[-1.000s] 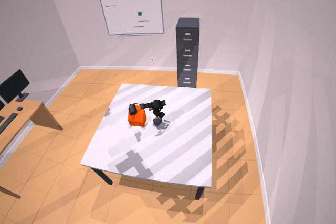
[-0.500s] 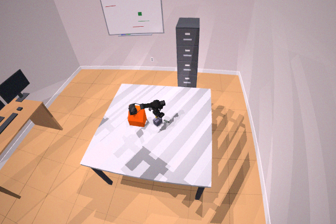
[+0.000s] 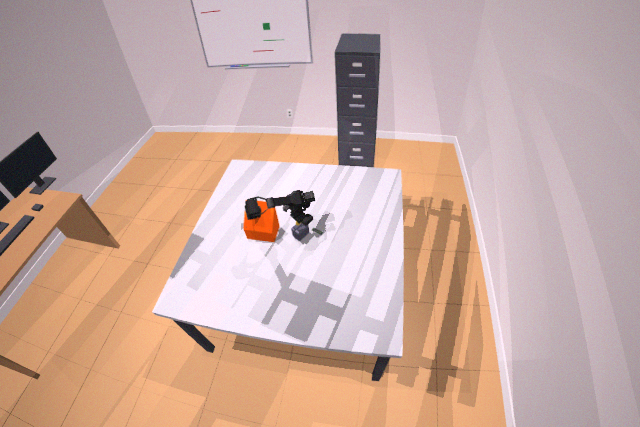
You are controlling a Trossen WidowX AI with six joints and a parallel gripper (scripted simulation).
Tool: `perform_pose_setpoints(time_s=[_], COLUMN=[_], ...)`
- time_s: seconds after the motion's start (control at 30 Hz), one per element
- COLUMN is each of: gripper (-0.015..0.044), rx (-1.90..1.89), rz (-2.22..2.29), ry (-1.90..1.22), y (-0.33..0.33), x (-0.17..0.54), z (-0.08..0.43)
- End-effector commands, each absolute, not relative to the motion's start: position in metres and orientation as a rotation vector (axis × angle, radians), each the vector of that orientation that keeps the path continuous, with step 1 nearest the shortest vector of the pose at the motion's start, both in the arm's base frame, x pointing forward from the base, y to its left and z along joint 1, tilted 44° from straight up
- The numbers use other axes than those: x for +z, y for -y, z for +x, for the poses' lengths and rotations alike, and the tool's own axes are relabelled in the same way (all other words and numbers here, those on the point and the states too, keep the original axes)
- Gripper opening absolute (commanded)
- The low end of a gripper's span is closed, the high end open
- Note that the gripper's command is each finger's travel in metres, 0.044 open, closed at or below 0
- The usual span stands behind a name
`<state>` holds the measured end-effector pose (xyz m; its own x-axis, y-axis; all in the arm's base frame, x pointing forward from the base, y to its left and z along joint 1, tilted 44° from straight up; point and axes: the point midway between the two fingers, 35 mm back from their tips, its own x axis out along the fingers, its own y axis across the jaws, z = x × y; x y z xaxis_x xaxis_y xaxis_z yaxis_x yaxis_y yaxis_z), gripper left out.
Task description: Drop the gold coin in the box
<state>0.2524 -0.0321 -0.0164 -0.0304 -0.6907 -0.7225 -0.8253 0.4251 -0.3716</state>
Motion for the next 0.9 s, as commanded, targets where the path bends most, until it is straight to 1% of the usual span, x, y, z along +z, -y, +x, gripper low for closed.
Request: perform_pose_setpoints(time_s=[0.0,0.87], gripper=[0.0000,0.0000], rx=[0.184,0.191], rz=[-1.312,-1.318], ry=[-1.764,-1.765], y=[0.0328,0.0419], x=[-0.0173,-0.0259], z=[0.2527,0.2510])
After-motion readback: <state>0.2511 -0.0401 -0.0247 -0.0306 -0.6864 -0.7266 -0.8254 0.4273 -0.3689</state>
